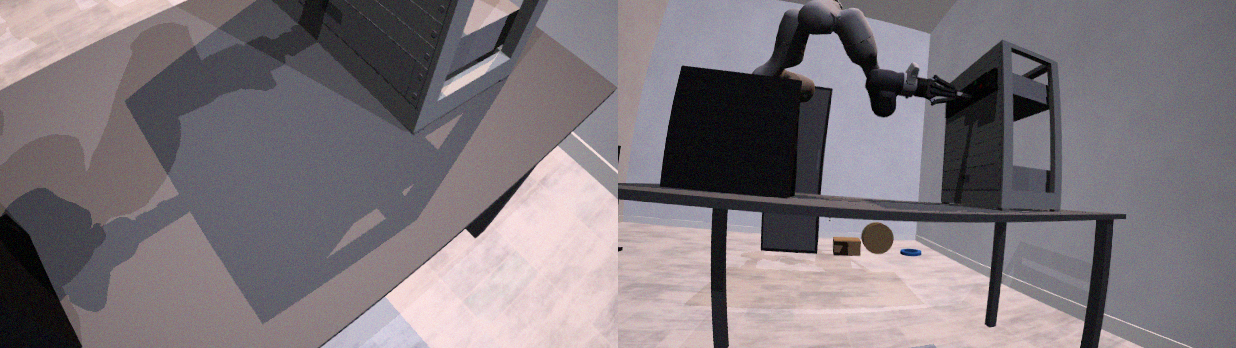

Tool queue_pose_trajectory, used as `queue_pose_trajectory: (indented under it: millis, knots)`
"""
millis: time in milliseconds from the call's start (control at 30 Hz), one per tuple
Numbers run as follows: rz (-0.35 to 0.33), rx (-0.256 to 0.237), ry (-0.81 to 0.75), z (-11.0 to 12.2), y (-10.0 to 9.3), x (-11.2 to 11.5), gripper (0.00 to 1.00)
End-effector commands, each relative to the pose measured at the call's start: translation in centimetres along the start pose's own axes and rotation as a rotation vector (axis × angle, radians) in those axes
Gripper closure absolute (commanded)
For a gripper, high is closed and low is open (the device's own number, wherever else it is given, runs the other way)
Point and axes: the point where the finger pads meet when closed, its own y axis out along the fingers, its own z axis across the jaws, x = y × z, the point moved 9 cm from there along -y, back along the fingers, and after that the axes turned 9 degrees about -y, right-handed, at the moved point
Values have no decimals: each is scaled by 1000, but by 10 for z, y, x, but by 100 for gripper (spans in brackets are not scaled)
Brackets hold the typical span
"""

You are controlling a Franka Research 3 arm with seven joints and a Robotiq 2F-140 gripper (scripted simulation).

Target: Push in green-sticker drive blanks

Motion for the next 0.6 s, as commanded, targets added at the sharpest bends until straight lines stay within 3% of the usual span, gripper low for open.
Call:
queue_pose_trajectory:
  millis: [0, 567]
  knots:
    - [-8, 9, 8, 3, 2, 3, 100]
    - [-8, 9, 8, 4, 5, 4, 100]
